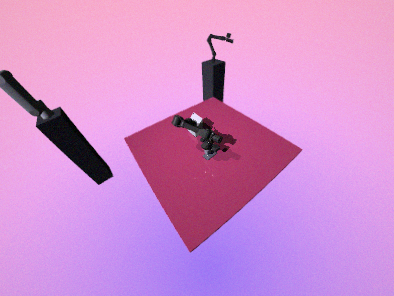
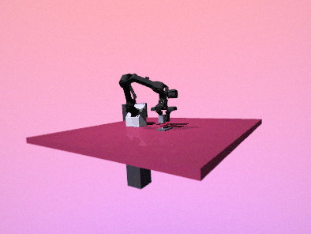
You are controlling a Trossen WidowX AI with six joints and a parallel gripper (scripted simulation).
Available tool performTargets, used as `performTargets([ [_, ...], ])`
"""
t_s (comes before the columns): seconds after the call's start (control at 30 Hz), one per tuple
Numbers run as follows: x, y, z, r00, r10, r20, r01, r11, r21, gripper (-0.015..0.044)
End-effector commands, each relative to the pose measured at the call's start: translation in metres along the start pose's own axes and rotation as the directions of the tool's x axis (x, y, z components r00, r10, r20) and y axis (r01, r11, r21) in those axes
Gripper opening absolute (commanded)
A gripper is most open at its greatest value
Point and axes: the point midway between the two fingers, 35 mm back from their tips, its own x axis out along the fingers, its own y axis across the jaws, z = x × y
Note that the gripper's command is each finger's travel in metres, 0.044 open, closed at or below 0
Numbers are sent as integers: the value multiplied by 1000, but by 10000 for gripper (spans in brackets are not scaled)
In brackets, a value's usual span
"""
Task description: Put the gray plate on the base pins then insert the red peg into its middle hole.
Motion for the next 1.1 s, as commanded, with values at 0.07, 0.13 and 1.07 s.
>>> performTargets([
  [0.07,0,0,1,1000,2,4,-2,1000,-2,0],
  [0.13,0,0,1,1000,2,4,-2,1000,-2,0],
  [1.07,31,1,2,1000,2,5,-2,1000,-2,0],
])
